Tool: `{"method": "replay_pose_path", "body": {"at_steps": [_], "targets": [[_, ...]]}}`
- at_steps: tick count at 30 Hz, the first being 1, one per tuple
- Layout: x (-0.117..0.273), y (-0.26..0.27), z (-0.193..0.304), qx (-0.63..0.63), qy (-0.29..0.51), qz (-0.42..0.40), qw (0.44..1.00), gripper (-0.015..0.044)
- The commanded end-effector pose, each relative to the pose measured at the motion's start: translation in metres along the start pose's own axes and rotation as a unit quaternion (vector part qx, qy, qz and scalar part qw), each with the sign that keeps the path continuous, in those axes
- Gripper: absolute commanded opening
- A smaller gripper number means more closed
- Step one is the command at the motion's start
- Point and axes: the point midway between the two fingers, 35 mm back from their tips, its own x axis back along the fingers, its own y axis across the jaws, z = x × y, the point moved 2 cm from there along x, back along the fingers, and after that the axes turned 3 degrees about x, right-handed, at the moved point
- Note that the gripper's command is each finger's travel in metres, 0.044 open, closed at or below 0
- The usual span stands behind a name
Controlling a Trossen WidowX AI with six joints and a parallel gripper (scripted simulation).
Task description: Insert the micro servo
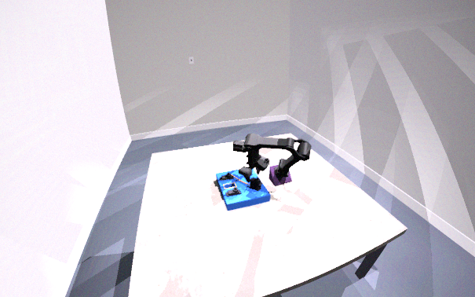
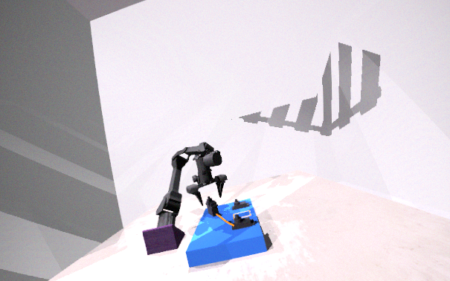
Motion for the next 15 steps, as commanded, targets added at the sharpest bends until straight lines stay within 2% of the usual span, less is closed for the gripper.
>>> {"method": "replay_pose_path", "body": {"at_steps": [1, 7, 15], "targets": [[-0.0061, -0.0007, -0.0006, -0.001, -0.001, 0.003, 1.0, 0.044], [-0.0132, -0.0006, -0.0008, -0.001, -0.001, 0.003, 1.0, 0.044], [-0.0132, -0.0006, -0.0008, -0.001, -0.001, 0.003, 1.0, 0.023]]}}
